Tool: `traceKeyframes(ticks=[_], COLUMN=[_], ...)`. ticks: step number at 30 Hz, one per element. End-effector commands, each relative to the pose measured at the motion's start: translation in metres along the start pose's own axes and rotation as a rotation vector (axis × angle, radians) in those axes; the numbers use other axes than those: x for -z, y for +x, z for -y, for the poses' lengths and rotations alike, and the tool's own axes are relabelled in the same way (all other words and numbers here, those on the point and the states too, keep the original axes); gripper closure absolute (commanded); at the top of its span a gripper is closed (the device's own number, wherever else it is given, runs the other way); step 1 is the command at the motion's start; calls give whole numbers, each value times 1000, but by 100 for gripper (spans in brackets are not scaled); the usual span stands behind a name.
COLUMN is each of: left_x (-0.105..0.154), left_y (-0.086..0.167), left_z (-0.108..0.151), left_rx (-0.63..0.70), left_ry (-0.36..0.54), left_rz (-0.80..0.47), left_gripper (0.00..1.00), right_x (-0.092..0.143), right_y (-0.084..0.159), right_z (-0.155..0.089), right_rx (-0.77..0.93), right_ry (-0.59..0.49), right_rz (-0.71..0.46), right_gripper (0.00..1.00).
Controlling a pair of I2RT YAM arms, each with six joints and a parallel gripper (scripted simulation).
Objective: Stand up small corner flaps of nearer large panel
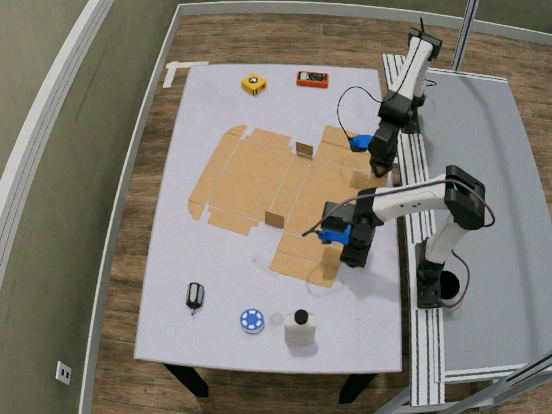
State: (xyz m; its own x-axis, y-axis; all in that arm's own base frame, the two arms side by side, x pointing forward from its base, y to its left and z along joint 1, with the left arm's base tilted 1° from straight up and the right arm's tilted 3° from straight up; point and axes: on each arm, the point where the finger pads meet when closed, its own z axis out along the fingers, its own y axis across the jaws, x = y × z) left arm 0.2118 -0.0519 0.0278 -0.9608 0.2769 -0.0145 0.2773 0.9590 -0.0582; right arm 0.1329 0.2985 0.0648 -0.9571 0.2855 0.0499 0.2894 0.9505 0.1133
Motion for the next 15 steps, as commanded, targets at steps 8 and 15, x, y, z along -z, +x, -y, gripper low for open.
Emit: traceKeyframes(ticks=[8,15], left_x=[15,35], left_y=[-8,-8], left_z=[4,6], left_rx=[-22,-19], left_ry=[14,24], left_rz=[40,40], left_gripper=[24,24], right_x=[14,24], right_y=[-4,-4], right_z=[3,16], right_rx=[-4,-4], right_ry=[-30,-27], right_rz=[6,5], right_gripper=[52,52])
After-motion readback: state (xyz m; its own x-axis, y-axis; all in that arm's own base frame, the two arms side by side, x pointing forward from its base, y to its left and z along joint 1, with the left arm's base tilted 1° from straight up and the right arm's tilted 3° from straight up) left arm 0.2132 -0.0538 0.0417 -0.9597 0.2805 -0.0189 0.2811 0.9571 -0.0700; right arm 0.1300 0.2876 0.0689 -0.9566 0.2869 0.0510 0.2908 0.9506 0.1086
